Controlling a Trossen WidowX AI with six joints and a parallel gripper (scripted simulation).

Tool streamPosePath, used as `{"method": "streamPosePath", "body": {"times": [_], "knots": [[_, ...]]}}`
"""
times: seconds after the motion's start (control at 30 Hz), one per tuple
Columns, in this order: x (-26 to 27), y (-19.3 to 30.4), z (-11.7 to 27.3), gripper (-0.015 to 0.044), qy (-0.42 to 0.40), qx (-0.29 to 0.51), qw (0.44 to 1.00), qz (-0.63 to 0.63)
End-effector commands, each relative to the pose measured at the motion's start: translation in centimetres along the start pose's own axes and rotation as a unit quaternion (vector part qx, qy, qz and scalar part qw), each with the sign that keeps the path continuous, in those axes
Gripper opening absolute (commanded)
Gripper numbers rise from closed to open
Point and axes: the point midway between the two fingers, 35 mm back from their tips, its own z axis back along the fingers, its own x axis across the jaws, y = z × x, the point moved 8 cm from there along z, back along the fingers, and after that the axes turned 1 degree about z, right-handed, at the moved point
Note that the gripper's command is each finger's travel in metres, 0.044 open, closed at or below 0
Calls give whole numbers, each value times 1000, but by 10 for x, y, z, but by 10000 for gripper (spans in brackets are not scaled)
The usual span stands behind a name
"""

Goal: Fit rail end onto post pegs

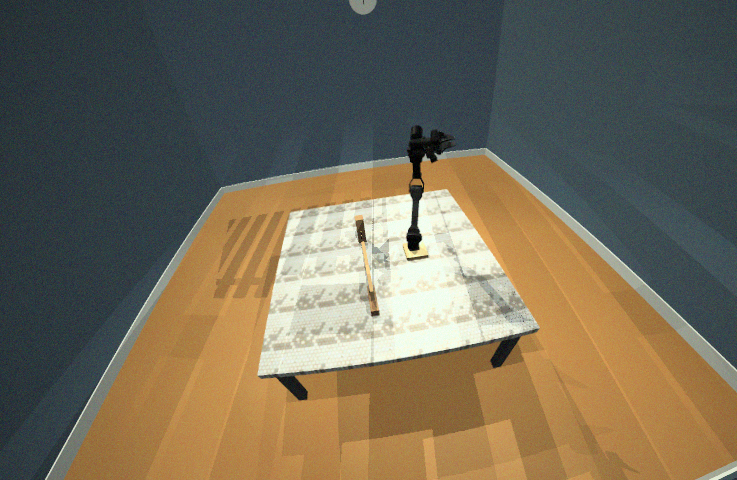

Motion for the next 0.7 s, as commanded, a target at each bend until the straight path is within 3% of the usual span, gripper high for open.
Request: {"method": "streamPosePath", "body": {"times": [0.0,0.33,0.67], "knots": [[2,-1,0,426,-3,-1,1000,-5],[81,-80,7,440,-184,-30,952,-242],[144,-177,60,440,-400,-22,790,-463]]}}
